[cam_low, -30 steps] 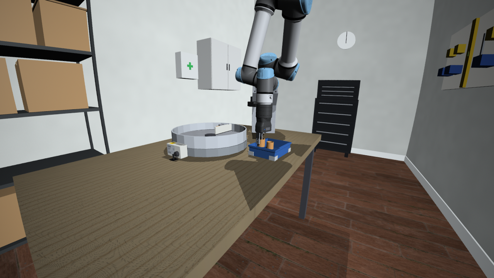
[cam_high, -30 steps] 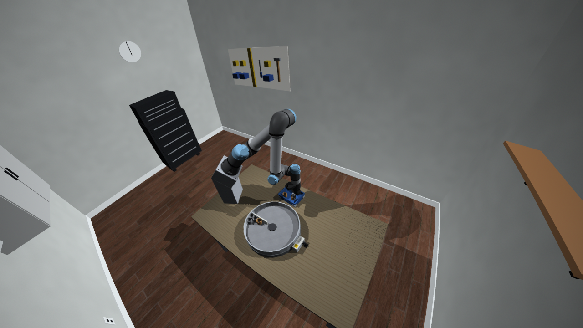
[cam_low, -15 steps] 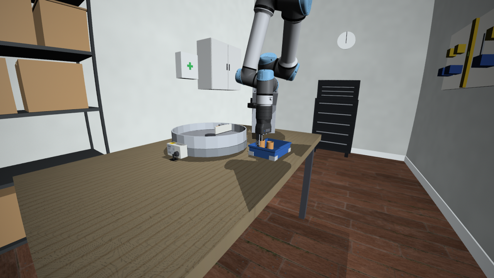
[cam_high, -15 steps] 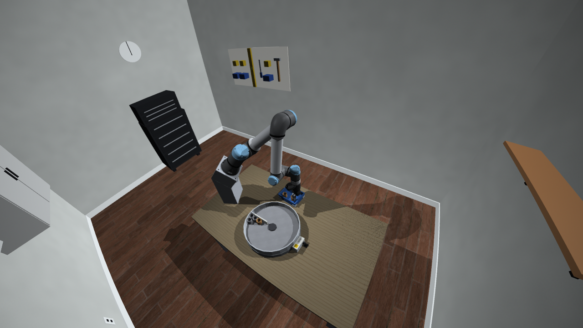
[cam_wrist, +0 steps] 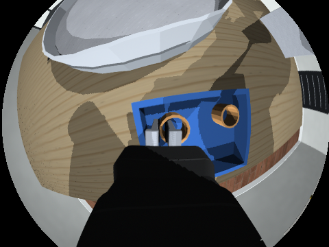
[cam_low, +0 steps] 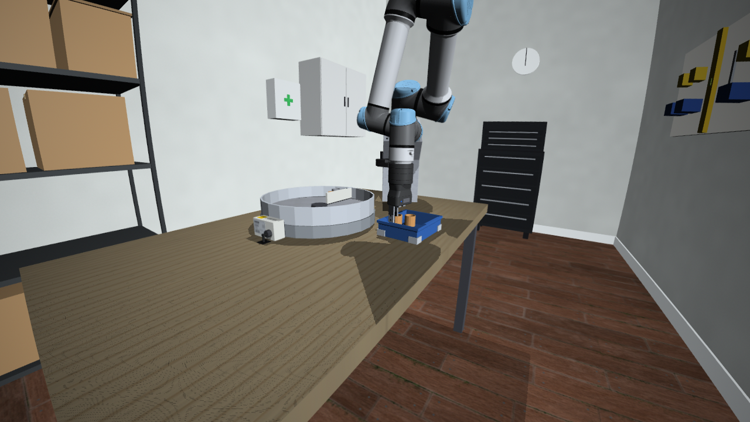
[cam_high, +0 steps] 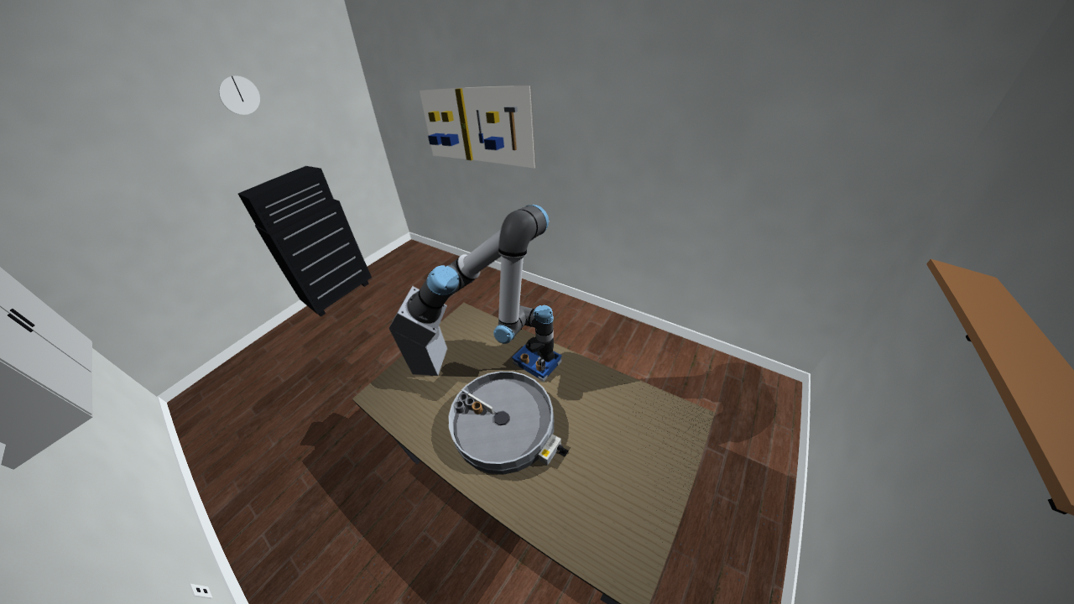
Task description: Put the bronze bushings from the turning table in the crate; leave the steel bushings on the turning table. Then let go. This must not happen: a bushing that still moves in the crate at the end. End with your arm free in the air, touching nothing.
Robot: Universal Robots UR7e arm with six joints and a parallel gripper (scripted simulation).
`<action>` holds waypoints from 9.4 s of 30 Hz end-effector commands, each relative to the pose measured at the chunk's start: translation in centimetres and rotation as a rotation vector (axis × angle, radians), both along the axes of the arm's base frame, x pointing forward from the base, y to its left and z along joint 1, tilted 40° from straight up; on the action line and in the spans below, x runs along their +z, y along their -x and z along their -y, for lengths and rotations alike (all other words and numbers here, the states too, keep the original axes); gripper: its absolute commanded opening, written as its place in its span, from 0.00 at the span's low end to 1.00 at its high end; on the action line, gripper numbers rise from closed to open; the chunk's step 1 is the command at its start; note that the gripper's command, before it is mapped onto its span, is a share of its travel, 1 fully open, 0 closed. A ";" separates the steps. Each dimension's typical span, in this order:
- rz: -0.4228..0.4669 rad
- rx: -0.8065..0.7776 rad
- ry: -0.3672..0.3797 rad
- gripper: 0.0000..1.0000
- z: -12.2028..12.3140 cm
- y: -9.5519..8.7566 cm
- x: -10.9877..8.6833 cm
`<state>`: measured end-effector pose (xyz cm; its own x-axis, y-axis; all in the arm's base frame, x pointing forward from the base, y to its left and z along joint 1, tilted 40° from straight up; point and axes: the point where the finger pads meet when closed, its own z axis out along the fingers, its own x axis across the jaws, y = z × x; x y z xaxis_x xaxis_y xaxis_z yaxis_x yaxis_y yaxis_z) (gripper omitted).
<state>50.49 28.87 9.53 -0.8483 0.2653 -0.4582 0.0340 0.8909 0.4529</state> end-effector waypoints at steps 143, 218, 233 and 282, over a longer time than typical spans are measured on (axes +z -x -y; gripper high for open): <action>0.002 0.000 -0.001 0.47 -0.5 -0.7 -1.0; 0.003 0.000 -0.001 0.47 0.3 0.6 0.7; 0.003 0.000 -0.001 0.47 2.5 3.7 5.2; 0.006 -0.001 -0.001 0.47 4.6 6.7 9.7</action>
<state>43.76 24.25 19.16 -0.8462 0.2662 -0.4617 0.0326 0.8906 0.4536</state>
